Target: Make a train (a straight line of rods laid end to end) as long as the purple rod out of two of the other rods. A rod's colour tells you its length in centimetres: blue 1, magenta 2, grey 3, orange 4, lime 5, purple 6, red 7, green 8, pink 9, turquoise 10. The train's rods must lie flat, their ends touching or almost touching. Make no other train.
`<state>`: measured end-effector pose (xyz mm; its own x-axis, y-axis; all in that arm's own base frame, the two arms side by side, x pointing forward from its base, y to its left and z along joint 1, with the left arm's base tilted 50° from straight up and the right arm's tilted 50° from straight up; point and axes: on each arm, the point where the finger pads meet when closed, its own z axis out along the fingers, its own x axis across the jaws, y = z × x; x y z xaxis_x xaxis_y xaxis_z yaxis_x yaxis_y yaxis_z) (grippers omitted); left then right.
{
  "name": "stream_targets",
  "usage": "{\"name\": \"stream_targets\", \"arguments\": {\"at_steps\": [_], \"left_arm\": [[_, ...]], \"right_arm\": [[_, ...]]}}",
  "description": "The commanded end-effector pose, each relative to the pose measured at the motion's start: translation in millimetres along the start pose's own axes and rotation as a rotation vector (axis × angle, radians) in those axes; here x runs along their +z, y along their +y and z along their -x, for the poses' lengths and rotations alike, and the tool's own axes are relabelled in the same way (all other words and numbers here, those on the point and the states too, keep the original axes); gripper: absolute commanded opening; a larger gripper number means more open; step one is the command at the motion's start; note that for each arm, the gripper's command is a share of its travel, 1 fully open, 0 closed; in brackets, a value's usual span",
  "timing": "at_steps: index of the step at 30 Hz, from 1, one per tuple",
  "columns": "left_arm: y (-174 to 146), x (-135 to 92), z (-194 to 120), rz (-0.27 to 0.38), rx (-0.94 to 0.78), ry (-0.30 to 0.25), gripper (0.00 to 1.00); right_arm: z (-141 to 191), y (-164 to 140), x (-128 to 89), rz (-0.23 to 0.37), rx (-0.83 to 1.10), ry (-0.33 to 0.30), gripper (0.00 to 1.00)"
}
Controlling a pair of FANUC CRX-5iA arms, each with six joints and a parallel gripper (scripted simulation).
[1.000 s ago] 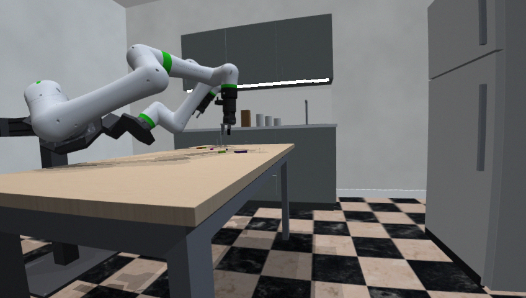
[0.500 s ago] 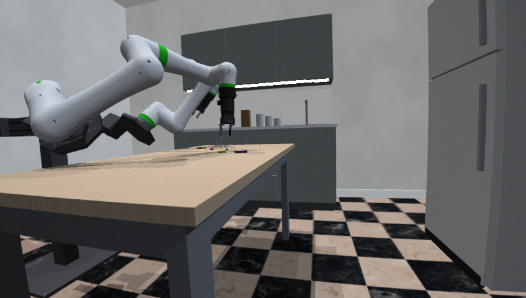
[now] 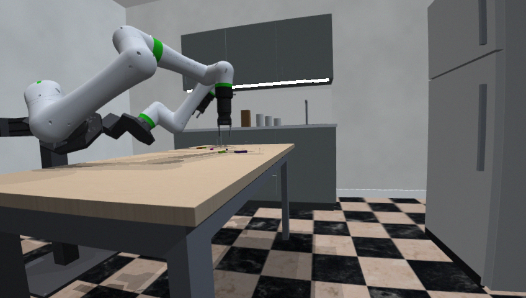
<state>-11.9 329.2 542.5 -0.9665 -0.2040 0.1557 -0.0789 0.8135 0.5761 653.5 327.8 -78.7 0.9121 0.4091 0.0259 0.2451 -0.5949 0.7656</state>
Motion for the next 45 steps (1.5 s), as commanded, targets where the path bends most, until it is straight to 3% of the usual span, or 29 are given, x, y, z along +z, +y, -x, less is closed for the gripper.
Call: {"name": "stream_targets", "arguments": {"at_steps": [1,15,23,24,45], "left_arm": [[0,-1,0,0.001,0.0,0.0,1.0],[0,-1,0,0.001,0.0,0.0,1.0],[0,-1,0,0.001,0.0,0.0,1.0],[0,-1,0,0.001,0.0,0.0,1.0],[0,-1,0,0.001,0.0,0.0,1.0]], "right_arm": [[2,12,1,-0.002,0.166,0.022,1.0],[15,47,9,-0.01,0.59,0.018,1.0],[17,51,10,-0.011,0.636,0.018,1.0],[17,51,10,-0.011,0.636,0.018,0.54],[17,51,10,-0.011,0.636,0.018,0.54]]}}
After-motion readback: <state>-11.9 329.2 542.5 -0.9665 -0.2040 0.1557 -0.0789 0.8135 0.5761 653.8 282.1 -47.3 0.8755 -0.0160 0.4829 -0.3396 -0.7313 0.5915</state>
